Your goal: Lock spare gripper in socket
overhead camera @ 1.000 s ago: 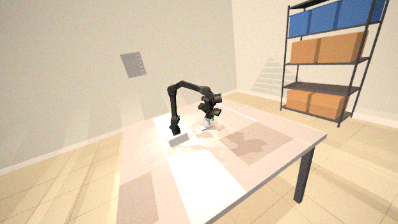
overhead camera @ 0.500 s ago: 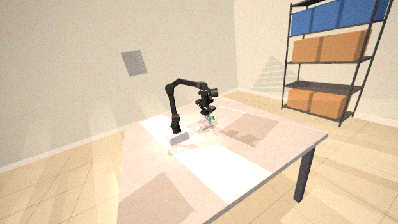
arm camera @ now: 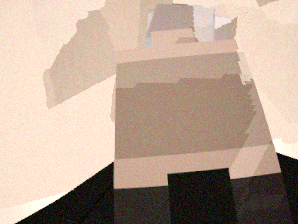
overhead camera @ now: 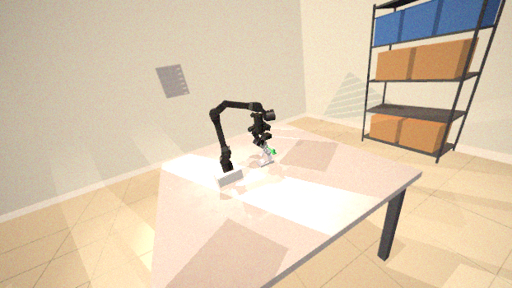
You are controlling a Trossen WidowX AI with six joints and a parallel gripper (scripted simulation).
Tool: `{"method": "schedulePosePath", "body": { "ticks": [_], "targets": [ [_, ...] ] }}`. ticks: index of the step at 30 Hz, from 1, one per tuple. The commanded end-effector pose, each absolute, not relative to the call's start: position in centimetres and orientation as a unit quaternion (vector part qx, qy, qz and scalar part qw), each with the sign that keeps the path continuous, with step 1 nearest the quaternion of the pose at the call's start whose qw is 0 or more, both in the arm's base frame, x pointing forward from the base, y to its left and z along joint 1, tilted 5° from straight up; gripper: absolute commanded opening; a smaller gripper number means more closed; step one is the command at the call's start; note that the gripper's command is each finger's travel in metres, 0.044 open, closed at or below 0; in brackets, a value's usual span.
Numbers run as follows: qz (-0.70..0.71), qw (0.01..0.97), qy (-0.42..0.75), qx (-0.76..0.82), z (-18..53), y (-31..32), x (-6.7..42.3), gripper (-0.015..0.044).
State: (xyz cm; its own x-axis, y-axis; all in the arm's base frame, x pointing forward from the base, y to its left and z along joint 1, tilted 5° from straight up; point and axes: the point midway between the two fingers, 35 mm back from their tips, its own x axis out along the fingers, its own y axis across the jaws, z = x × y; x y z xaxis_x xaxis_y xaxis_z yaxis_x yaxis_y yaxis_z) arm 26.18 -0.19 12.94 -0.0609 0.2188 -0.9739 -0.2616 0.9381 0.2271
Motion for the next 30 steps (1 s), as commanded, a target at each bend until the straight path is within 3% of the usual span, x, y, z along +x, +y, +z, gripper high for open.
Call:
{"method": "schedulePosePath", "body": {
  "ticks": [1, 12, 30],
  "targets": [
    [0.144, 0.679, 0.72, -0.013, 13.6, 0.3, 25.3, 0.0],
    [0.052, 0.655, 0.754, -0.009, 14.7, 1.1, 22.8, 0.0],
    [0.05, 0.661, 0.749, -0.004, 13.2, 1.4, 23.9, 0.0]
  ]
}}
